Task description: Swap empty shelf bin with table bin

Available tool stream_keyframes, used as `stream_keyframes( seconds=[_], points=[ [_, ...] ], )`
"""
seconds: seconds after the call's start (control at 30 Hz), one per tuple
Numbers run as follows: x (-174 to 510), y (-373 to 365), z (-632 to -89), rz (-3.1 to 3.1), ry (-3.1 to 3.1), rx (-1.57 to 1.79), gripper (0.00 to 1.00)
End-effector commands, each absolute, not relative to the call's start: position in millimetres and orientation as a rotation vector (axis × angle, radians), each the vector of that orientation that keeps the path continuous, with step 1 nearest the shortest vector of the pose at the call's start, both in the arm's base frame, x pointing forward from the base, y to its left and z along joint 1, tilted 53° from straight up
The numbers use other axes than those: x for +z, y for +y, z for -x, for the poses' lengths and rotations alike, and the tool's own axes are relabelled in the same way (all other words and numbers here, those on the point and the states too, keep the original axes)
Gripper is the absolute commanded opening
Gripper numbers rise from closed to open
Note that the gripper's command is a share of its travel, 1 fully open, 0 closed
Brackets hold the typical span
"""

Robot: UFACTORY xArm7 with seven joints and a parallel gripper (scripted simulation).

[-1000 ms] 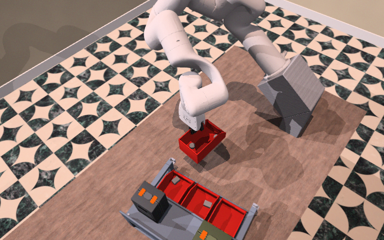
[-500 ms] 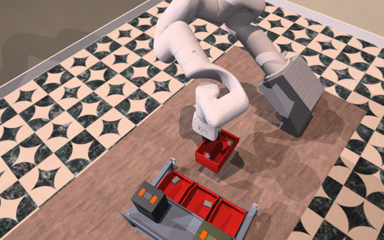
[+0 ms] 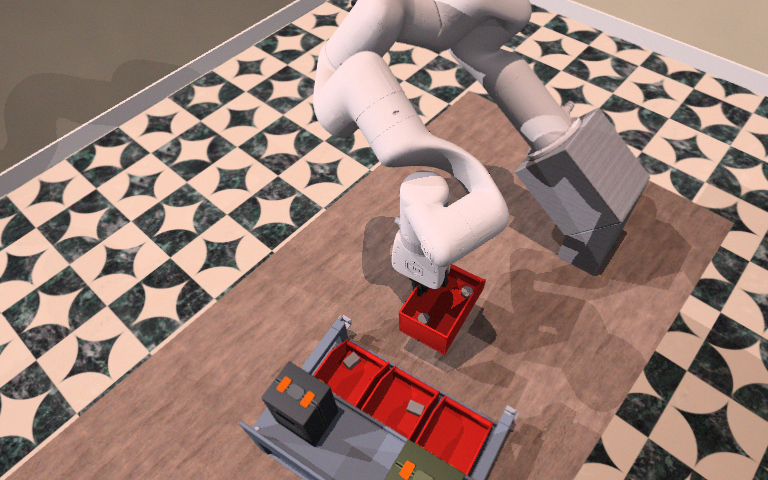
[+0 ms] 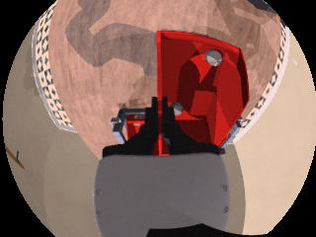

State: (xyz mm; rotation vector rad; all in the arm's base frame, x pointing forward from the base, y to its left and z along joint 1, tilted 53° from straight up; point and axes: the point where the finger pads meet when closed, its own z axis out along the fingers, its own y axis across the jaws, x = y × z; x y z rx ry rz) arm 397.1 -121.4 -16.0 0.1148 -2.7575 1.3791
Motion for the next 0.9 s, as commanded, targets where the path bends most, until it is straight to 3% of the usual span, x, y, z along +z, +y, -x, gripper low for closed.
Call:
stream_keyframes(
  seconds=[0.0, 0.87],
  points=[
    [-16, -119, -398, -0.119, -2.761, 1.377, 0.00],
    [-40, -151, -397, -0.119, -2.761, 1.377, 0.00]
  ],
)
